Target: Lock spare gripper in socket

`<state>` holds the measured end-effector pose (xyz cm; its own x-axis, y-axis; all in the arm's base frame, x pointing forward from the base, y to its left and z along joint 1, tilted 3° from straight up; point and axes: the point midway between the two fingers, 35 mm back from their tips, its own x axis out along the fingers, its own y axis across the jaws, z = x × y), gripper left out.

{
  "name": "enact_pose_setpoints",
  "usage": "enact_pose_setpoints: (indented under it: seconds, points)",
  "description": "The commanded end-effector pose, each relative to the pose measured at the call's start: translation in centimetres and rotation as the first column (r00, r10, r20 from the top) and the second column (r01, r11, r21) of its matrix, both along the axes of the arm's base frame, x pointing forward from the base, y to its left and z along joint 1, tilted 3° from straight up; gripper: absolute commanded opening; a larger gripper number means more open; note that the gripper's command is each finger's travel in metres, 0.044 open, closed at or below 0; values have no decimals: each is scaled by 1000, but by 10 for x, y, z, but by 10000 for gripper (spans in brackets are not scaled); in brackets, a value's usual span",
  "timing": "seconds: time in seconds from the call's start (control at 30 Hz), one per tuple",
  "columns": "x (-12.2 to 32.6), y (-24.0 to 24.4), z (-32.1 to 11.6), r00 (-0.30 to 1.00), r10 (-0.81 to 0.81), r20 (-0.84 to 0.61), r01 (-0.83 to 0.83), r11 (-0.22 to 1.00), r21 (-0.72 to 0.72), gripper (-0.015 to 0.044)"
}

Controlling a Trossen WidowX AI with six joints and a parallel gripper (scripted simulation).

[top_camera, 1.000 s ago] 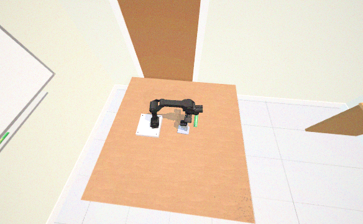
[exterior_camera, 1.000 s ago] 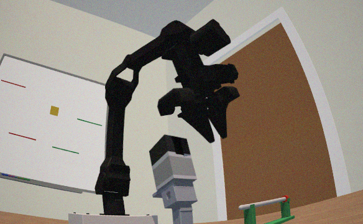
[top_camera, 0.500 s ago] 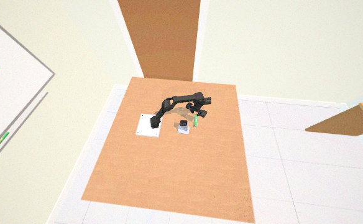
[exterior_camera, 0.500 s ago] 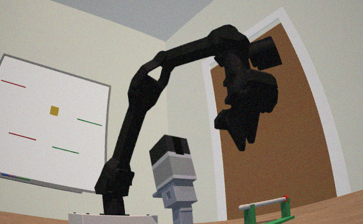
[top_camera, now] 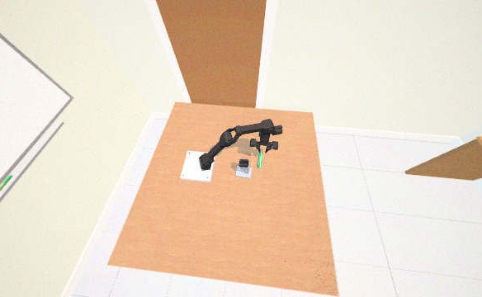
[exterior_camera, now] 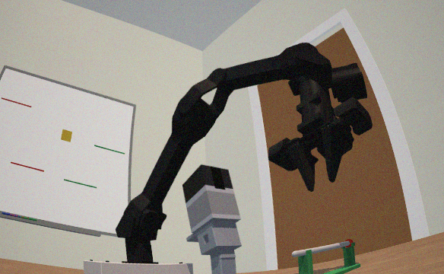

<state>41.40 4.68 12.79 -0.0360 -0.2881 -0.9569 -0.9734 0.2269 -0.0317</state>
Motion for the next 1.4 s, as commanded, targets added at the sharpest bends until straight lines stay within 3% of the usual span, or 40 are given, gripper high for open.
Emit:
enact_pose_setpoints:
  seconds: [0.0, 0.37, 1.37]
  points:
    - [1, 0, -13, 1000, 7, -8, -7, 1000, -5, 180]
    - [1, -4, -65, 1000, 7, -8, -7, 1000, -5, 180]
    - [1, -6, -110, 1000, 7, -8, -7, 1000, -5, 180]
